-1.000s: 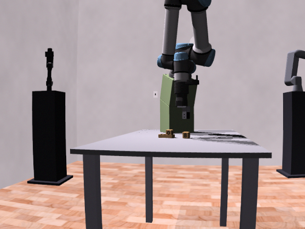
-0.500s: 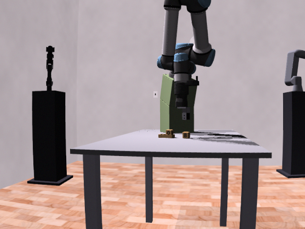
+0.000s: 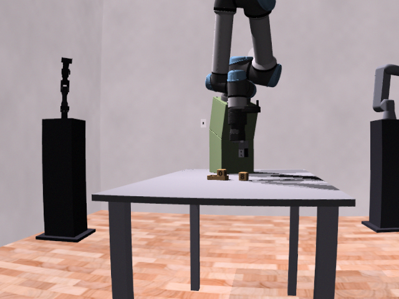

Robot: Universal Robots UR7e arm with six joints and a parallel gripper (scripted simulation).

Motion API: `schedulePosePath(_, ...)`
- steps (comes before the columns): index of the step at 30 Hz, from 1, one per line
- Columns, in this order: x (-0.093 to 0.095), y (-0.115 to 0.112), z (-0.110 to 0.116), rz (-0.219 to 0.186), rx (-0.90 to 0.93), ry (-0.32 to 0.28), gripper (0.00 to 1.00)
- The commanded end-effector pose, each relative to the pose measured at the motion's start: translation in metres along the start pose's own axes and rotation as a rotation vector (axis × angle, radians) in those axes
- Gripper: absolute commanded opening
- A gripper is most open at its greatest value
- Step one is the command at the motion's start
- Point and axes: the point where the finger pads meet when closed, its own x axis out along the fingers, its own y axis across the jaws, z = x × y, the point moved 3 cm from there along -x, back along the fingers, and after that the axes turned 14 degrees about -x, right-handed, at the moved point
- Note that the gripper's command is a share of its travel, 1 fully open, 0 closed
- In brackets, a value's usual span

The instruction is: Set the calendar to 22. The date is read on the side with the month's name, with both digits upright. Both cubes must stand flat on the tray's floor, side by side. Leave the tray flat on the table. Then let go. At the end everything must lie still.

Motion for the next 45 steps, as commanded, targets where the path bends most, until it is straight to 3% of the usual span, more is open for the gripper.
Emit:
schedulePosePath(1,0.0,0.0,0.0,0.001,0.0,0.0,0.9)
schedulePosePath(29,0.001,0.0,0.0,0.001,0.0,0.0,0.9)
schedulePosePath(45,0.013,0.0,0.0,0.001,0.0,0.0,0.9)
